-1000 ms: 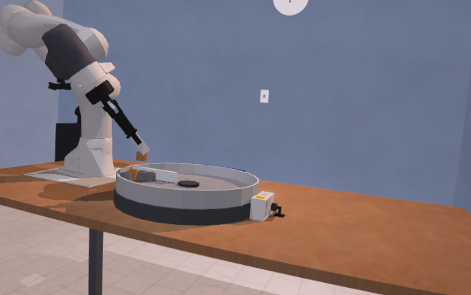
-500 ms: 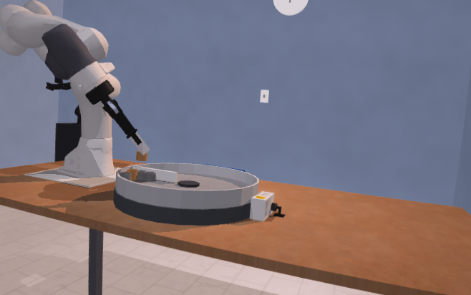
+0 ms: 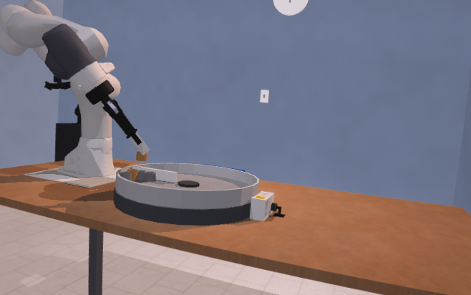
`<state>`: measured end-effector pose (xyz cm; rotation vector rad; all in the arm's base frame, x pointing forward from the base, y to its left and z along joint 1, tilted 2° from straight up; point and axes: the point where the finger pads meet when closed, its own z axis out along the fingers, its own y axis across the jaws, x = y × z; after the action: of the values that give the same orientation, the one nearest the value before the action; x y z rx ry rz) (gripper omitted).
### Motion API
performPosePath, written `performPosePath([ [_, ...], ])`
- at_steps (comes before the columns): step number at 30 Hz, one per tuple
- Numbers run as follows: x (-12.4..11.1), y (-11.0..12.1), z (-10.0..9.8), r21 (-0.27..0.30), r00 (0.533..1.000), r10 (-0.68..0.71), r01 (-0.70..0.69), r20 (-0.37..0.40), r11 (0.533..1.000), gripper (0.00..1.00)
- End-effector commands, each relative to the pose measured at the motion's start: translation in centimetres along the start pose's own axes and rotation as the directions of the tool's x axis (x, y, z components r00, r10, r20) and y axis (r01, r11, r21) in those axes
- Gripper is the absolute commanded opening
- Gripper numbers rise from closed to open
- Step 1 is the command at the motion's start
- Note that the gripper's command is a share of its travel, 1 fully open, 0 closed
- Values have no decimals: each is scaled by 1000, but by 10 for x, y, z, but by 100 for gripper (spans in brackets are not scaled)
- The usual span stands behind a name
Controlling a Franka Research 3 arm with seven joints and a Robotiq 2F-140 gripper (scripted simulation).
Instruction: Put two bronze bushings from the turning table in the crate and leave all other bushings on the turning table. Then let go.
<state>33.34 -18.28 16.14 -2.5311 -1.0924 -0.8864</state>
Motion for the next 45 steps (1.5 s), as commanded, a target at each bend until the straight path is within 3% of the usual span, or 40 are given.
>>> performPosePath([
  [1,0,0,-1,1,1000,9,-9,-1,1000,0],
  [14,28,-26,22,28,1000,-23,23,-2,999,0],
  [27,137,-114,113,128,990,-143,143,-9,981,0],
  [29,137,-114,113,128,990,-143,143,-9,981,0],
  [39,203,-169,168,188,977,-214,214,-21,959,0],
  [45,228,-191,189,211,970,-241,241,-26,947,0],
])
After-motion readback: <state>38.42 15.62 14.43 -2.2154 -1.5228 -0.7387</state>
